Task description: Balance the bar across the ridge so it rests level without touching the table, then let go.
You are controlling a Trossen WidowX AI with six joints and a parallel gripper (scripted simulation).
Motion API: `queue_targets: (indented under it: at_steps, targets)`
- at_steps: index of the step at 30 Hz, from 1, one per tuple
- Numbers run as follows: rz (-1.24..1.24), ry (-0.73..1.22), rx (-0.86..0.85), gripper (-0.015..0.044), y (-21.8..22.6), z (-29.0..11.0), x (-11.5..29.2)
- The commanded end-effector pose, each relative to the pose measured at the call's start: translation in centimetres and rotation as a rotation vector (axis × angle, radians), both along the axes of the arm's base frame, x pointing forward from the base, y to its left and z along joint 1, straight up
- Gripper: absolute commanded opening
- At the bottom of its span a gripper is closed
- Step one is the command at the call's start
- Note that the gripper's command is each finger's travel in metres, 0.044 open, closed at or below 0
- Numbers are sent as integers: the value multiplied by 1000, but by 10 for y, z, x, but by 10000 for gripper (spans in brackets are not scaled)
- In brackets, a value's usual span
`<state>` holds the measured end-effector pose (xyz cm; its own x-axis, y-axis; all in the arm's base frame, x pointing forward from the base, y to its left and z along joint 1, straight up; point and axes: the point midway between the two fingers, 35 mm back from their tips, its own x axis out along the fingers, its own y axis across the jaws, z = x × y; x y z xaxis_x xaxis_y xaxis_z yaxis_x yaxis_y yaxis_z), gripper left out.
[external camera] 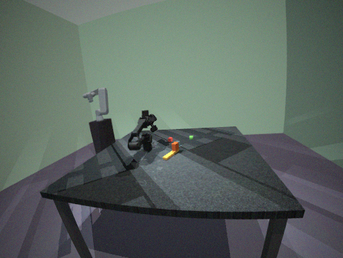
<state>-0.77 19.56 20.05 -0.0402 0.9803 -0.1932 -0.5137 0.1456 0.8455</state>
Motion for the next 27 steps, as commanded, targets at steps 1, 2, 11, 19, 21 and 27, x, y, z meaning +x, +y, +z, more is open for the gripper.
queue_targets:
  at_steps: [1, 2, 11, 19, 21, 27]
  targets:
    - [-3, 1, -2, 374, 0, 0, 0]
    - [-10, 2, -7, 347, 0, 0, 2]
    - [-145, 36, -95, 315, 1, -1, 27]
    - [-274, 76, -169, 315, -1, -1, 51]
    - [-306, 87, -187, 315, -2, -1, 57]
    - [-403, 123, -240, 315, -6, -2, 74]
